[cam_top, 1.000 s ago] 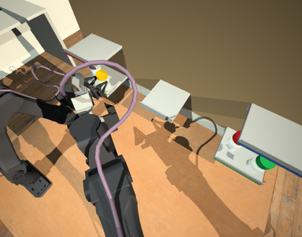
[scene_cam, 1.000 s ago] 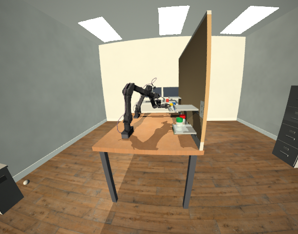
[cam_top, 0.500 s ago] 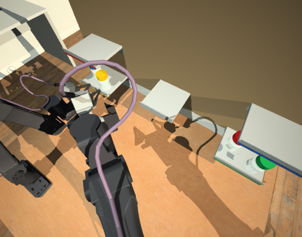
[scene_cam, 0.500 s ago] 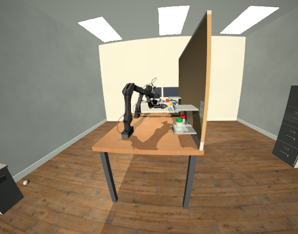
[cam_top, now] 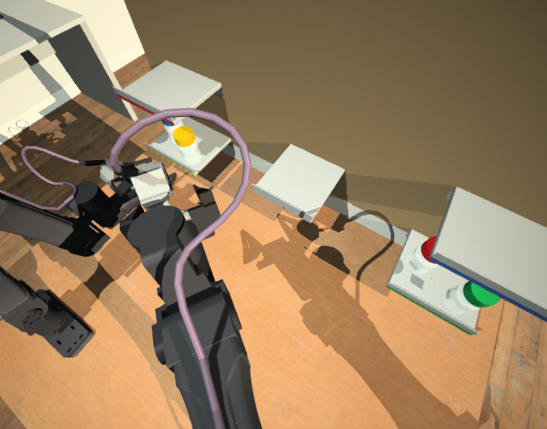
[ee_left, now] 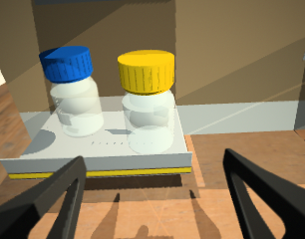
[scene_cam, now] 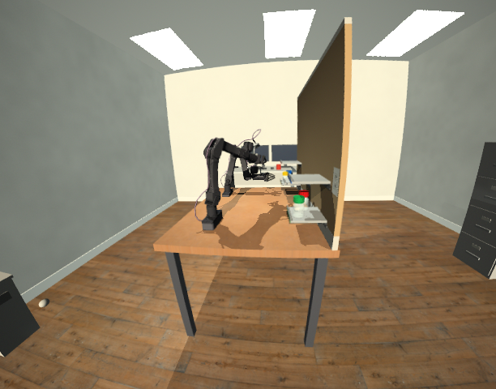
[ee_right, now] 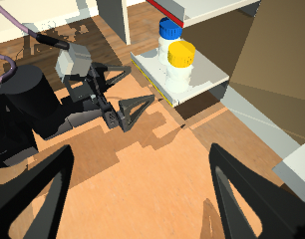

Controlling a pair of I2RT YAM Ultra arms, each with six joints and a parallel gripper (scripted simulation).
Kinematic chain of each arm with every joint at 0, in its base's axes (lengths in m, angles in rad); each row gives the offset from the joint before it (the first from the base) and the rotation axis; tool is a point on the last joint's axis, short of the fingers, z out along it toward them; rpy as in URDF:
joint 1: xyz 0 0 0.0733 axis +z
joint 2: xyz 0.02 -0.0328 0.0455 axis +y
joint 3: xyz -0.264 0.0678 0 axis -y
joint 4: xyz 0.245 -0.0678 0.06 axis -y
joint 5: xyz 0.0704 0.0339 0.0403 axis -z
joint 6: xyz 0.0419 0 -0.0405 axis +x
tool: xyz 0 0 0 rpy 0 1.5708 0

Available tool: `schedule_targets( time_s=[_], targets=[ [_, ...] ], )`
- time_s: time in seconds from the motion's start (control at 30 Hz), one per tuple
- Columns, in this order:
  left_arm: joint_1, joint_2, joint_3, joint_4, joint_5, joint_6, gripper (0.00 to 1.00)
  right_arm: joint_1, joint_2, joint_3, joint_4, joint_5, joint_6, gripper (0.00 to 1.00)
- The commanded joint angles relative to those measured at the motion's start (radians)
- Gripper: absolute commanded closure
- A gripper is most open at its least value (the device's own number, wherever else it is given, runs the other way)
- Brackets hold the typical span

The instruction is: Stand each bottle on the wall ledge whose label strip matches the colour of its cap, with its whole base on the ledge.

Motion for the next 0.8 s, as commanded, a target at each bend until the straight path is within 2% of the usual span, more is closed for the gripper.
schedule_targets(
  time_s=[0.0,0.3,0.37,0.57,0.77],
  targets=[
    [0.026,-0.062,-0.019,-0.103,0.031,-0.017,0.0,-0.052,-0.052,0.017,-0.017,0.002,-0.004,0.0],
    [0.139,-0.349,0.001,-0.445,0.105,-0.03,0.0,-0.369,-0.274,-0.092,-0.08,0.015,-0.003,0.0],
    [0.139,-0.349,0.001,-0.445,0.105,-0.03,0.0,-0.369,-0.274,-0.092,-0.08,0.015,-0.003,0.0],
    [0.22,-0.509,0.049,-0.679,0.16,-0.015,0.0,-0.646,-0.49,-0.187,-0.138,0.025,-0.004,0.0],
    [0.276,-0.588,0.108,-0.814,0.192,-0.009,0.0,-0.894,-0.649,-0.259,-0.176,0.013,-0.007,0.0]
  ],
)
